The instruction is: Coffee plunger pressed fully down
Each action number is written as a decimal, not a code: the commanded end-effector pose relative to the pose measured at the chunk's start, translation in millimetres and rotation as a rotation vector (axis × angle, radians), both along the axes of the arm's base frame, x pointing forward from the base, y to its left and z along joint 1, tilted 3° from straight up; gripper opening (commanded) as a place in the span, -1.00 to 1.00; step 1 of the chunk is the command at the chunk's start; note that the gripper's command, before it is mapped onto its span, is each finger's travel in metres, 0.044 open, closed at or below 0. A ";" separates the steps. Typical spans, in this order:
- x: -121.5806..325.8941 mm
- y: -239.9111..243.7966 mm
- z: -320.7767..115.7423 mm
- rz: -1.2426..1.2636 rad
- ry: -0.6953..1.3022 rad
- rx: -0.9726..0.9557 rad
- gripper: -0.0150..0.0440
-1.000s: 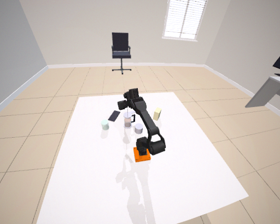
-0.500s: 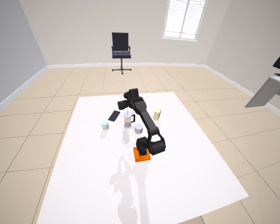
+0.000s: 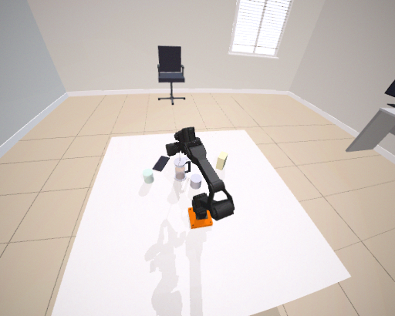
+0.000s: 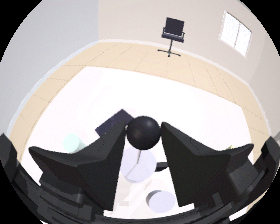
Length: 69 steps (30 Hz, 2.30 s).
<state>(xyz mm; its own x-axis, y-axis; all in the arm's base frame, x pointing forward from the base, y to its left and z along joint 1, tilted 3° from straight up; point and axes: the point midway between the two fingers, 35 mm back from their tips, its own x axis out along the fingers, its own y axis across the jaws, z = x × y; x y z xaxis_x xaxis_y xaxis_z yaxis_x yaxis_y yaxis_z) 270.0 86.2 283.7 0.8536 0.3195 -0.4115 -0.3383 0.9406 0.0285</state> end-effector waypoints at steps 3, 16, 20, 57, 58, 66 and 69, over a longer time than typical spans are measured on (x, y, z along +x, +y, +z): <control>1.6 0.7 -25.6 -0.003 0.041 -0.010 -0.05; 4.8 2.6 -46.6 -0.003 0.041 -0.010 -0.05; 5.7 3.2 -53.2 -0.003 0.041 -0.010 -0.05; 17.0 10.5 -97.0 -0.003 0.040 -0.009 -0.05; 17.3 10.6 -96.8 -0.003 0.040 -0.009 -0.05; 18.9 11.2 -95.8 -0.003 0.040 -0.009 -0.05; 19.4 11.4 -95.5 -0.003 0.039 -0.009 -0.05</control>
<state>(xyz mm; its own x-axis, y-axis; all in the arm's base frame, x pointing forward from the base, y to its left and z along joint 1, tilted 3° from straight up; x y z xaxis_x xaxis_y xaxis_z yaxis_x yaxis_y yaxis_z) 289.5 97.2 205.3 0.8597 0.3188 -0.3992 -0.3378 0.9409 0.0239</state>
